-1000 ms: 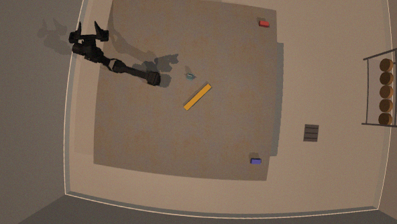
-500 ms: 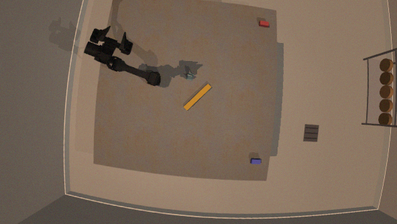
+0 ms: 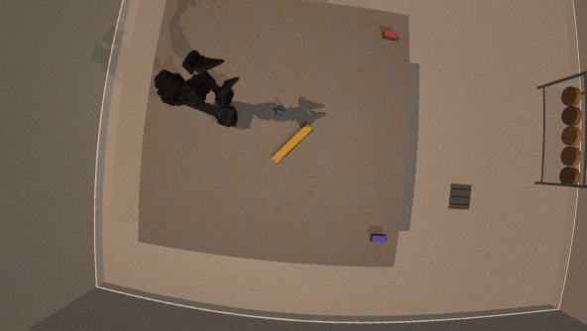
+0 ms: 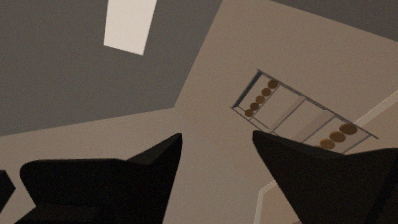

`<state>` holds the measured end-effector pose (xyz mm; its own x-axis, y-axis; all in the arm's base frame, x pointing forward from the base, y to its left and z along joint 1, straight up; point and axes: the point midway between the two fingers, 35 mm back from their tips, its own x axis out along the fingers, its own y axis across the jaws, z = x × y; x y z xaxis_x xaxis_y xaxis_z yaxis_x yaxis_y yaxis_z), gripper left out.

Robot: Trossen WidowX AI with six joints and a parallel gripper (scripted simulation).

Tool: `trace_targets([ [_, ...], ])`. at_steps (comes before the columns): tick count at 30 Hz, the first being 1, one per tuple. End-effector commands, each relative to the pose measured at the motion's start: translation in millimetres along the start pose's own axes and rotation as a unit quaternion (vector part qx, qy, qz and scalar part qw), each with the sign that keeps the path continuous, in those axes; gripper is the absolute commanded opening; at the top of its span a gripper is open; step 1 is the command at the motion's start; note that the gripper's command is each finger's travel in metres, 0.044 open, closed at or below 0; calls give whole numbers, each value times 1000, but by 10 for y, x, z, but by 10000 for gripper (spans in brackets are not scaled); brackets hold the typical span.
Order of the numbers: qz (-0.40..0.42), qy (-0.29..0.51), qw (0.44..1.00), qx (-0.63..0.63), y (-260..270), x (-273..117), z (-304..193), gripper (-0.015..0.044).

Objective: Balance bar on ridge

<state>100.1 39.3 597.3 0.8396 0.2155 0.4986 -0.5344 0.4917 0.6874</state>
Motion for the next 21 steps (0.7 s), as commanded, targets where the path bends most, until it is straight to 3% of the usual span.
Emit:
trace_targets([
  [1,-52,7,998,-35,-361,179,-4,315],
  [21,-276,122,938,-170,-2097,619,-226,315],
])
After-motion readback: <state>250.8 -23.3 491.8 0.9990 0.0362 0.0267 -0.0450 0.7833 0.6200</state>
